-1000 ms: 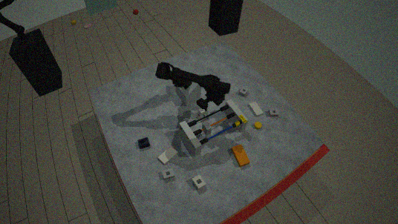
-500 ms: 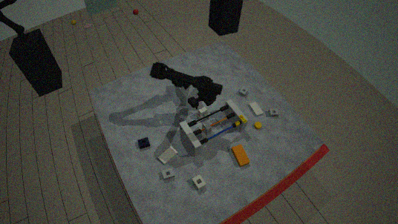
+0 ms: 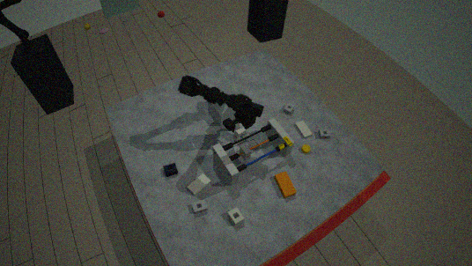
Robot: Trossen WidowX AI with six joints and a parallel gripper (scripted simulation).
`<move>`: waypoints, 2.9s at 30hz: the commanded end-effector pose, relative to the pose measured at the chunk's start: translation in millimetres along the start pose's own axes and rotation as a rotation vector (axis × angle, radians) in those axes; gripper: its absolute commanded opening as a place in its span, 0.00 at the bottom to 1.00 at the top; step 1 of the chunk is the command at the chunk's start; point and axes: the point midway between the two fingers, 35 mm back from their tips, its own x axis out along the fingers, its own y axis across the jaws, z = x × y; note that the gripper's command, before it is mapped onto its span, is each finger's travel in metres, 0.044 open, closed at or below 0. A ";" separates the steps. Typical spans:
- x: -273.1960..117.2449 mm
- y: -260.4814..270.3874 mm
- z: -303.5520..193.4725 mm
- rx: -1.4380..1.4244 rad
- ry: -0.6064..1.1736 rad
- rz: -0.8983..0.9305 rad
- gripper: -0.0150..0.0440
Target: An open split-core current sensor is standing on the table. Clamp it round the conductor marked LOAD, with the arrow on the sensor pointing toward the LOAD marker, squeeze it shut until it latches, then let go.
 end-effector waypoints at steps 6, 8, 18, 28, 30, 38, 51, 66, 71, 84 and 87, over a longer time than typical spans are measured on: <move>16.2 -1.2 -1.8 -0.006 0.003 -0.007 1.00; 19.5 -1.4 -2.1 -0.006 0.003 -0.007 1.00; 27.1 -1.7 -1.9 0.001 0.001 -0.005 0.96; 27.1 -1.7 -1.9 0.001 0.001 -0.005 0.68; 27.1 -1.7 -1.9 0.001 0.001 -0.005 0.65; 22.0 -0.9 -0.6 0.000 0.001 -0.003 0.46; -48.9 2.9 3.9 -0.006 0.002 0.005 0.25; -93.0 2.5 10.2 -0.092 0.004 -0.003 0.25; -98.2 6.7 29.9 -0.218 0.003 -0.001 0.25; -105.8 16.3 80.7 -0.545 -0.001 0.003 0.25; -106.3 18.3 92.3 -0.621 -0.002 0.003 0.25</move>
